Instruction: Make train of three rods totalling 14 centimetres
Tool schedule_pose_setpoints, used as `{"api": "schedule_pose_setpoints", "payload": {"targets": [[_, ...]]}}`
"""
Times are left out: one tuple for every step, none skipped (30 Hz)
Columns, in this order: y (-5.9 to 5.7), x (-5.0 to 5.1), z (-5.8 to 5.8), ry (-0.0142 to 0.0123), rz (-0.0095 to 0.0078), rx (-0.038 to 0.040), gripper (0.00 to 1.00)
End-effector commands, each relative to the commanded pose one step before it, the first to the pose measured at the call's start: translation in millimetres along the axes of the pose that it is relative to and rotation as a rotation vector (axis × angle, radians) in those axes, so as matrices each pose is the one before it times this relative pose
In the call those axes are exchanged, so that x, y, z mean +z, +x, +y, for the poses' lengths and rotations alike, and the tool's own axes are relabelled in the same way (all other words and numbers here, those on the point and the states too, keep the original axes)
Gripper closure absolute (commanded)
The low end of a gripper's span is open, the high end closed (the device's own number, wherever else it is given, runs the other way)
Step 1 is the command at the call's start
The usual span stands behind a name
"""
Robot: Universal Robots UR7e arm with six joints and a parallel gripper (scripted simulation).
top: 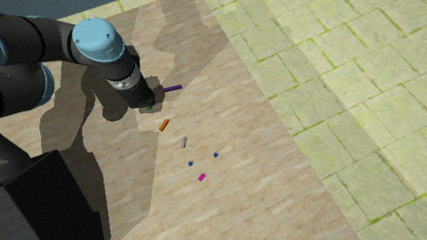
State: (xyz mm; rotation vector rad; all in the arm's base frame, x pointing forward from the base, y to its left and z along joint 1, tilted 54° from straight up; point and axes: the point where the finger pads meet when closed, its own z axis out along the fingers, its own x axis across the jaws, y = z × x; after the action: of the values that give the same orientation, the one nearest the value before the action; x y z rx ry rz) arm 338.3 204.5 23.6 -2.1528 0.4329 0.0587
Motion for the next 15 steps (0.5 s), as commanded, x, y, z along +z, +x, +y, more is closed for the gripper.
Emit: {"api": "schedule_pose_setpoints", "payload": {"targets": [[0.33, 3.56, -0.04, 0.00002, 0.00081, -0.00040, 0.46], [0.00, 0.58, 0.00, 0.00000, 0.00000, 0.00000, 0.46], [0.00, 0.48, 0.00, 0.00000, 0.00000, 0.00000, 0.46], [0.00, 0.37, 0.00, 0.00000, 0.00000, 0.00000, 0.46], [0.00, 0.27, 0.00, 0.00000, 0.00000, 0.00000, 0.46], [0.00, 0.18, 0.00, 0.00000, 0.00000, 0.00000, 0.46], [0.00, 0.10, 0.00, 0.00000, 0.00000, 0.00000, 0.46], [0.00, 0.04, 0.00, 0.00000, 0.00000, 0.00000, 0.46], [0.00, 0.01, 0.00, 0.00000, 0.00000, 0.00000, 0.46], [0.00, 0.00, 0.00, 0.00000, 0.00000, 0.00000, 0.46], [0.00, 0.00, 0.00, 0.00000, 0.00000, 0.00000, 0.46], [0.00, 0.00, 0.00, 0.00000, 0.00000, 0.00000, 0.46], [0.00, 0.00, 0.00, 0.00000, 0.00000, 0.00000, 0.46], [0.00, 0.00, 0.00, 0.00000, 0.00000, 0.00000, 0.46], [0.00, 0.00, 0.00, 0.00000, 0.00000, 0.00000, 0.46]]}}
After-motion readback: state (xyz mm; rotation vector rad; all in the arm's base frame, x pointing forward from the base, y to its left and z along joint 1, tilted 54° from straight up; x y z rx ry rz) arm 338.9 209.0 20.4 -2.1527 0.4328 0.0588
